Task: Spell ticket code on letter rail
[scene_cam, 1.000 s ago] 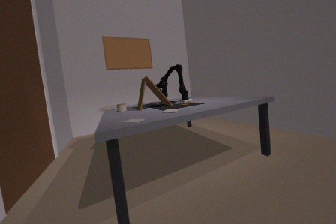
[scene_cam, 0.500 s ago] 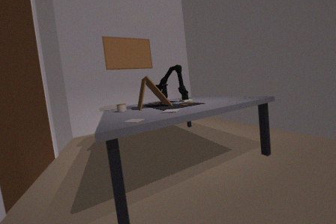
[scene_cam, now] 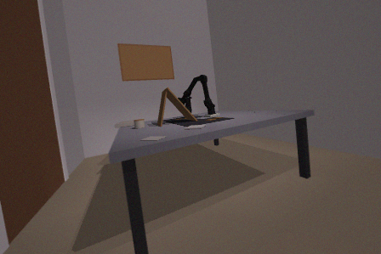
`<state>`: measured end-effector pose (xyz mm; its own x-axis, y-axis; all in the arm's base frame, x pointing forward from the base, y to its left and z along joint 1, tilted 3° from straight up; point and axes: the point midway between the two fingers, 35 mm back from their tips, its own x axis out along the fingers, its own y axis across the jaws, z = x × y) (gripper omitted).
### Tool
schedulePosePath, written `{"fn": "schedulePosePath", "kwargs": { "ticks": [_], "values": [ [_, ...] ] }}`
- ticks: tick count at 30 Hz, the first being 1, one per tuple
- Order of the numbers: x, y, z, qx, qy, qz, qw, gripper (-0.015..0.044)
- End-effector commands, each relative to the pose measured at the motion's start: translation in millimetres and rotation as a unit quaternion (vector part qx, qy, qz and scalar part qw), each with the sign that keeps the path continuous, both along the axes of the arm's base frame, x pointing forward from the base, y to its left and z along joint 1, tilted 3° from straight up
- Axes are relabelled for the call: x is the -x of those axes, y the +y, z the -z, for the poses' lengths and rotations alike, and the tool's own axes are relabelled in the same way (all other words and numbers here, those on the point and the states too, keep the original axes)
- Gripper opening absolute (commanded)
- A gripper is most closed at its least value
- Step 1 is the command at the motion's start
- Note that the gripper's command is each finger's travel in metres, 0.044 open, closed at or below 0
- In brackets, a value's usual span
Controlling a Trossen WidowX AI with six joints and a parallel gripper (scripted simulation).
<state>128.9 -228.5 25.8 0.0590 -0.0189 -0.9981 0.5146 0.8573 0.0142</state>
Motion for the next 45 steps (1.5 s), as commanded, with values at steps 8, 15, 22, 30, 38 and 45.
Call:
{"fn": "schedulePosePath", "kwargs": {
  "ticks": [8,15,22,30,38,45],
  "values": [
    [0.8,0.1,0.8,0.001,0.002,0.002,1.0,0.034],
    [0.8,0.1,0.8,0.001,0.002,0.002,1.0,0.034],
    [0.8,0.1,1.3,0.001,0.002,0.002,1.0,0.0333],
    [0.8,0.1,1.3,0.001,0.002,0.002,1.0,0.028],
    [0.4,0.6,0.5,0.001,0.002,0.002,1.0,0.0207],
    [0.4,1.9,-3.9,0.001,0.002,0.002,1.0,0.0023]
  ]
}}
